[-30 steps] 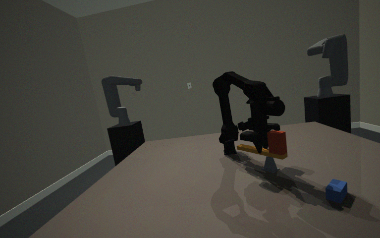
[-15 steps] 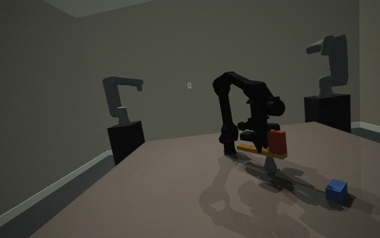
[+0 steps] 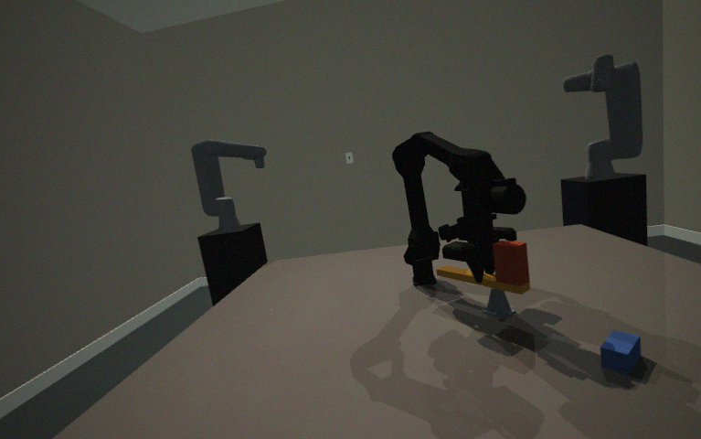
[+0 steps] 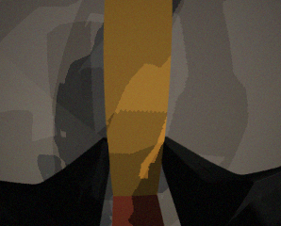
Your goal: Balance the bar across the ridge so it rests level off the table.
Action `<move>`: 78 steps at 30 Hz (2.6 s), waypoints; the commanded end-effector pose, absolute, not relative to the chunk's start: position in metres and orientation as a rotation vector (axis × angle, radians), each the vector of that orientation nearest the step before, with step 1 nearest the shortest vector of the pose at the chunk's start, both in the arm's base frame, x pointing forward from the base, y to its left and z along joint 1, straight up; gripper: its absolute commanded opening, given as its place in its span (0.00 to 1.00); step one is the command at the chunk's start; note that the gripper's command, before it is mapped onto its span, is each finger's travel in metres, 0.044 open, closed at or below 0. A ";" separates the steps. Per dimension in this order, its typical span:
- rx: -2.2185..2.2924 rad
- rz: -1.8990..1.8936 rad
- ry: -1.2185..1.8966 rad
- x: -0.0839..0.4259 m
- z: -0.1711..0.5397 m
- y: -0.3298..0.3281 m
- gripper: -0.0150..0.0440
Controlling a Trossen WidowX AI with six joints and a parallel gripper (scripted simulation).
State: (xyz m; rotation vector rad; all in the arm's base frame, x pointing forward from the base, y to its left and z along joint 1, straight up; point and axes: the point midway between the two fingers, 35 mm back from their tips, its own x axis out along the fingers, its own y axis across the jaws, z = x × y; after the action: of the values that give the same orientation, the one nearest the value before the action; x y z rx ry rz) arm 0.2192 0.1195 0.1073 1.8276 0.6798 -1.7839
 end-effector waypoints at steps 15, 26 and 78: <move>1.827 -1.785 0.680 0.219 0.108 0.119 0.25; 1.827 -1.785 0.680 0.219 0.108 0.119 0.25; 1.827 -1.785 0.680 0.219 0.108 0.119 0.54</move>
State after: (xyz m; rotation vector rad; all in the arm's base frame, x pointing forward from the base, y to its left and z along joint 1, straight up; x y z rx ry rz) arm 0.2191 0.1195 0.1075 1.8267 0.6796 -1.7848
